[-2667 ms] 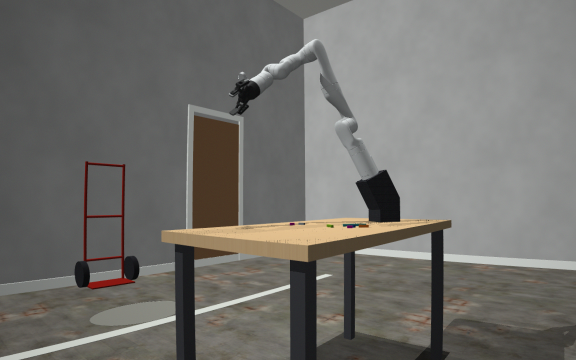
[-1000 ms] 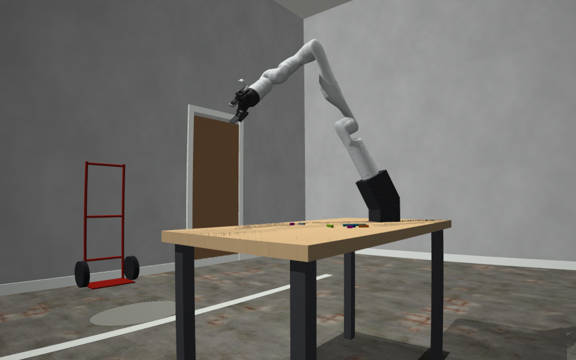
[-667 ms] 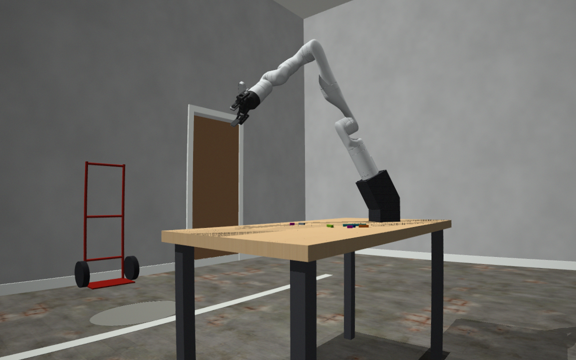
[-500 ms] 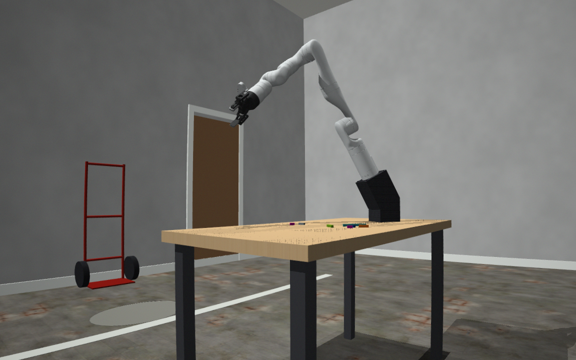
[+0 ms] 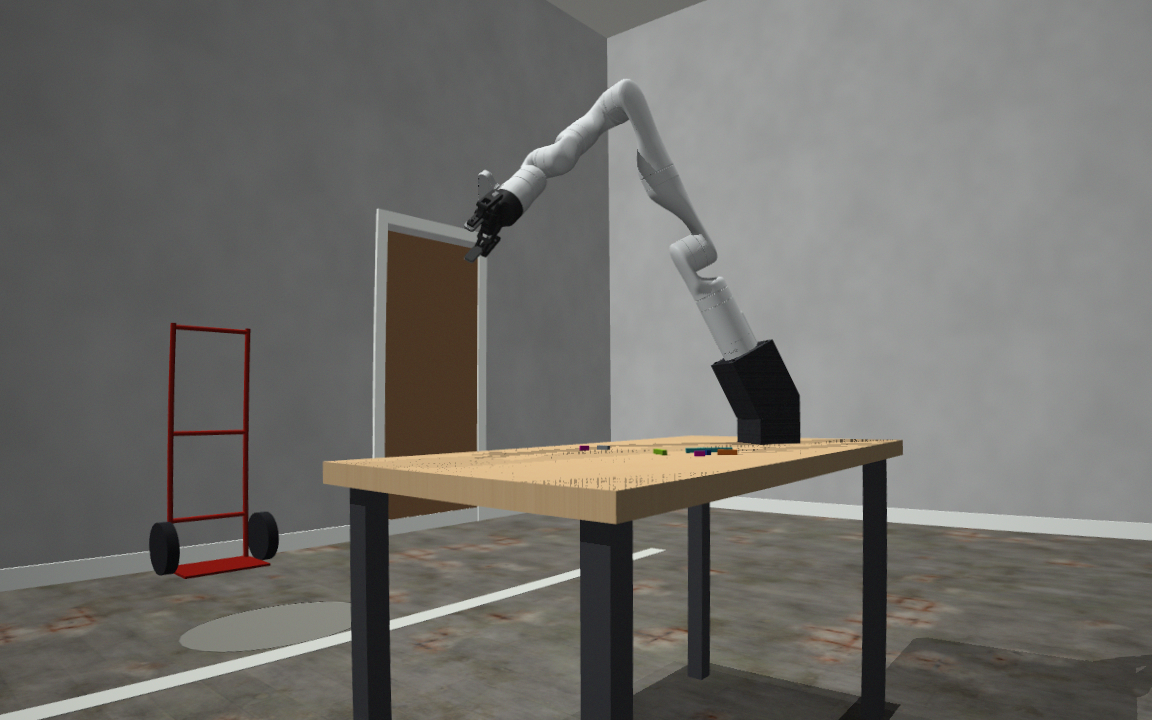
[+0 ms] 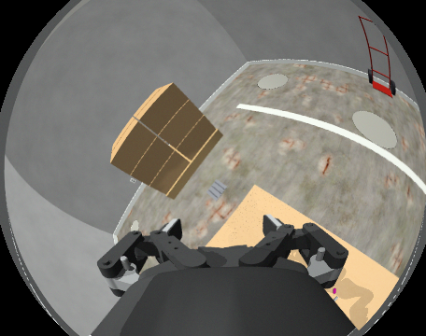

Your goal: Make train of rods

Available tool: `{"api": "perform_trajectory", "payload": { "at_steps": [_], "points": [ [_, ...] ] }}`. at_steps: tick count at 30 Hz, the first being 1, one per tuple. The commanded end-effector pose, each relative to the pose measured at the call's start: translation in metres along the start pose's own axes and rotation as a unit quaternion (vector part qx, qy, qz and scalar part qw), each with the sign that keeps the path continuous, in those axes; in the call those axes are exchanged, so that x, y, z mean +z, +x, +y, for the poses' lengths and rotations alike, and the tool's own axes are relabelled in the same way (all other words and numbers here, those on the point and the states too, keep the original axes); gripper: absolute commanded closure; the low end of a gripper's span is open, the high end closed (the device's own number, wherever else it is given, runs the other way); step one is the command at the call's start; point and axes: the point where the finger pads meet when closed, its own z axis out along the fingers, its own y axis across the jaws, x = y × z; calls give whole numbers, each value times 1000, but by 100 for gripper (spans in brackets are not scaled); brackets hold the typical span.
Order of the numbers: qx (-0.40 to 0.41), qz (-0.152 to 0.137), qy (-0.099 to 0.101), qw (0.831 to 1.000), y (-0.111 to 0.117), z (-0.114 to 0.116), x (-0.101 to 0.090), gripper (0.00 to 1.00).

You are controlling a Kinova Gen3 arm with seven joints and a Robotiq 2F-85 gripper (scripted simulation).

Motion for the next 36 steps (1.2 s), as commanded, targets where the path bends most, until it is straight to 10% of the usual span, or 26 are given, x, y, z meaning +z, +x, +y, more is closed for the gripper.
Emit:
{"api": "perform_trajectory", "payload": {
  "at_steps": [1, 36],
  "points": [
    [4, 4, -9, 1000, 9, 13, 1, 0],
    [-8, -6, -22, 1000, -4, 31, 9, 0]
  ]
}}
